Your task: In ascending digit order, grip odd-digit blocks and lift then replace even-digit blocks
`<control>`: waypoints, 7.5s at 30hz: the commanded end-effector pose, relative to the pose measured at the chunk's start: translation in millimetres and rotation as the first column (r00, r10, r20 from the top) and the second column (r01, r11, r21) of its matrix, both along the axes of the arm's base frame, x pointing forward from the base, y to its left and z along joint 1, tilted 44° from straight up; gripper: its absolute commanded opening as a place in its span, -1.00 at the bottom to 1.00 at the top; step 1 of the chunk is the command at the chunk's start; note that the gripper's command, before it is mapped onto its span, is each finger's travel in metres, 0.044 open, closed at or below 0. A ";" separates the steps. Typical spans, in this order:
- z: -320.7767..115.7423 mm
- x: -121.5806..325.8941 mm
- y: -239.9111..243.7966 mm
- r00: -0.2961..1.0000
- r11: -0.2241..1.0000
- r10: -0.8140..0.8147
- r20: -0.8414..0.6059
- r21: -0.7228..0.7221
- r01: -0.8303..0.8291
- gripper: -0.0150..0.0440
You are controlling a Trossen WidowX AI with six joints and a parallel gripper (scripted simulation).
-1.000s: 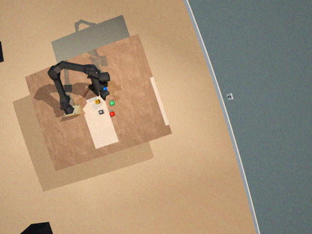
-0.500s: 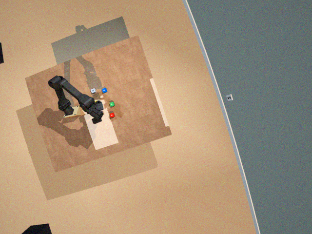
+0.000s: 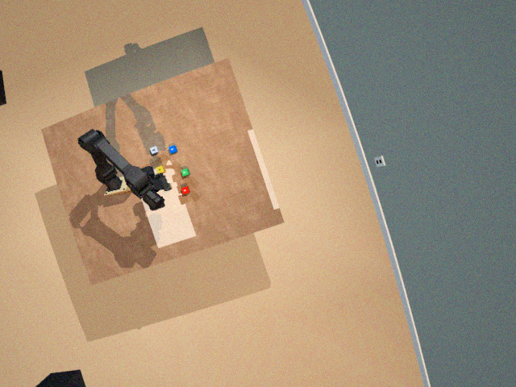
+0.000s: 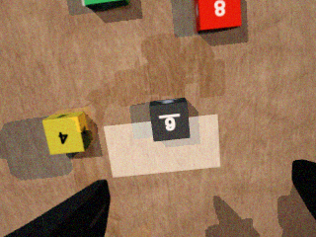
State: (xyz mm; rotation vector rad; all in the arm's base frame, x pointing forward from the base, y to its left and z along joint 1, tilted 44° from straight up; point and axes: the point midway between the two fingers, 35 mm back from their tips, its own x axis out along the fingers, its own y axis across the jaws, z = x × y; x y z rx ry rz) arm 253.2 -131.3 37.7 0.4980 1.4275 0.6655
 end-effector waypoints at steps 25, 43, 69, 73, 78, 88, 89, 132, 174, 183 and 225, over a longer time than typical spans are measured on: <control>74.8 -16.5 79.0 1.000 1.000 -0.004 0.001 0.013 0.004 0.86; 77.0 -16.2 81.2 1.000 1.000 -0.004 0.001 0.012 0.004 0.86; 139.7 -24.3 146.6 1.000 1.000 -0.016 0.005 0.022 0.016 0.86; 139.8 -22.4 146.2 1.000 1.000 -0.016 0.005 0.022 0.015 0.86; 137.2 28.8 136.2 1.000 1.000 -0.009 0.006 0.018 0.009 0.86; 128.5 69.4 131.1 1.000 1.000 -0.004 0.007 0.016 0.004 0.86; 128.5 69.4 131.1 1.000 1.000 -0.004 0.007 0.016 0.004 0.86; 49.2 112.5 46.2 1.000 1.000 -0.004 0.010 0.010 0.004 0.86; 20.8 92.5 11.8 1.000 1.000 -0.006 0.008 -0.002 0.006 0.86; 118.0 75.5 118.2 1.000 1.000 -0.005 0.007 0.011 0.005 0.86; 47.4 72.5 211.2 1.000 1.000 -0.004 0.010 0.020 0.004 0.86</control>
